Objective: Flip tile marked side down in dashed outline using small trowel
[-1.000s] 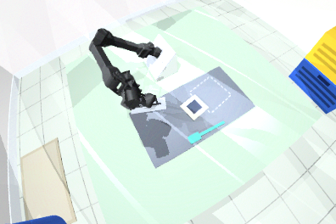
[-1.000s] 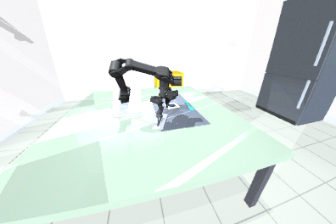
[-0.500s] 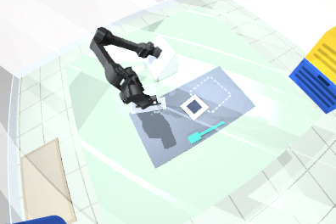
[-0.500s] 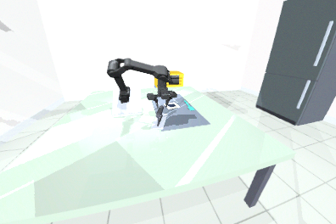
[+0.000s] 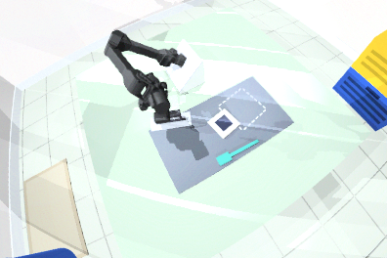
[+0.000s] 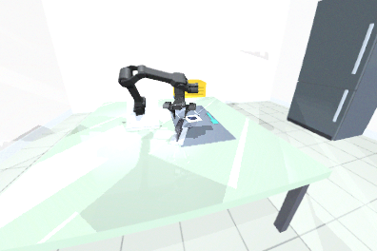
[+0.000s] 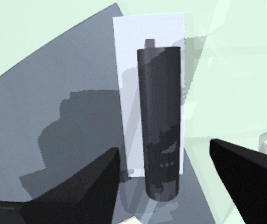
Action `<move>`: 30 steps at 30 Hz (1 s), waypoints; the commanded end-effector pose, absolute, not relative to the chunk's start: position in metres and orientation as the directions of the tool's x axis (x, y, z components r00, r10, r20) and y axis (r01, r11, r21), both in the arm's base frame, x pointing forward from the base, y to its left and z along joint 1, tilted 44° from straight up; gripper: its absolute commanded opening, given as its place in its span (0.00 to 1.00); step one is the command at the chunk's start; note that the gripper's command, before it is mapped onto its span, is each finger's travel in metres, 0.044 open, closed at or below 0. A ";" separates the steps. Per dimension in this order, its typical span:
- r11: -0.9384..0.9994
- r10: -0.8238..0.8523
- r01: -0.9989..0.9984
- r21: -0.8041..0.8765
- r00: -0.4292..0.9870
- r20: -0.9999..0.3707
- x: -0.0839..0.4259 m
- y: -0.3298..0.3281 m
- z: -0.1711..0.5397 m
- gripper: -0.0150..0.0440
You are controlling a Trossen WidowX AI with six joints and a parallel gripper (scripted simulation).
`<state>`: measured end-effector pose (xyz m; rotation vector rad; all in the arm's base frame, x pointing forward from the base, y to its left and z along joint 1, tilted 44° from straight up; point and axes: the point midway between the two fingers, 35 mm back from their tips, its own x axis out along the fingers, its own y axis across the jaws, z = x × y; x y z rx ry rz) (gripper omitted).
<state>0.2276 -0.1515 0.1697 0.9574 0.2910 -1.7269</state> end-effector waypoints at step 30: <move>-0.396 -0.694 0.876 0.276 -0.088 -0.714 0.222 -0.182 0.139 0.71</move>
